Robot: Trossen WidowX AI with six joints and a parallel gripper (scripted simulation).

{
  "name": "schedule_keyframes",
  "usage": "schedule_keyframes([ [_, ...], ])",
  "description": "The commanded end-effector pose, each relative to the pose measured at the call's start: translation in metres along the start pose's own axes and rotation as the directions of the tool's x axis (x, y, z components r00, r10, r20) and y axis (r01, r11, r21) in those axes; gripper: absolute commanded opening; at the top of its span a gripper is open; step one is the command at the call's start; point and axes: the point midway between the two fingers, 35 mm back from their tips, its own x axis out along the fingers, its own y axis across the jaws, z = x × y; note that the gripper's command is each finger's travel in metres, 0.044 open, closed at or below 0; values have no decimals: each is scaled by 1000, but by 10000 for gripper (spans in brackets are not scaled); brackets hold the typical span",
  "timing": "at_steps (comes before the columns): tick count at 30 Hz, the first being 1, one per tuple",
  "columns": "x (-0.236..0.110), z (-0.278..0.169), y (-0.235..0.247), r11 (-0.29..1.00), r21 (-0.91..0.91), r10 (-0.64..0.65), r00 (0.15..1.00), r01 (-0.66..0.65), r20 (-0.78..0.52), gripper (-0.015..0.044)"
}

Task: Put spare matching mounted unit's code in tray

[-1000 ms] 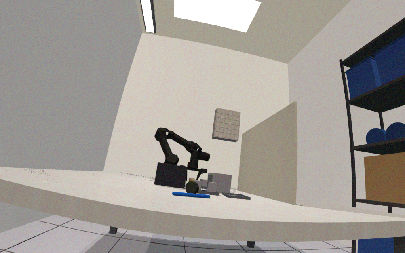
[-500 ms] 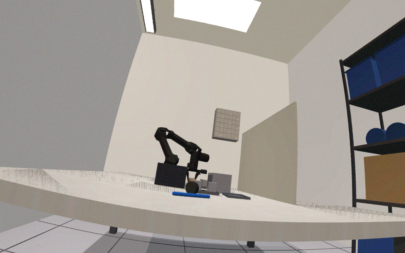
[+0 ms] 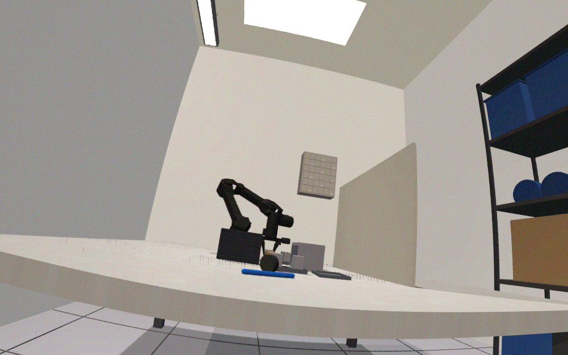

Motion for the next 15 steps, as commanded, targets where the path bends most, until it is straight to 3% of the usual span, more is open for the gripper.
schedule_keyframes([
  [1, -2, 0, 0, 1000, -3, 1, 1000, -1, -2, 0],
  [15, -56, -3, -2, 1000, -2, -2, 1000, 2, -15, 0],
])
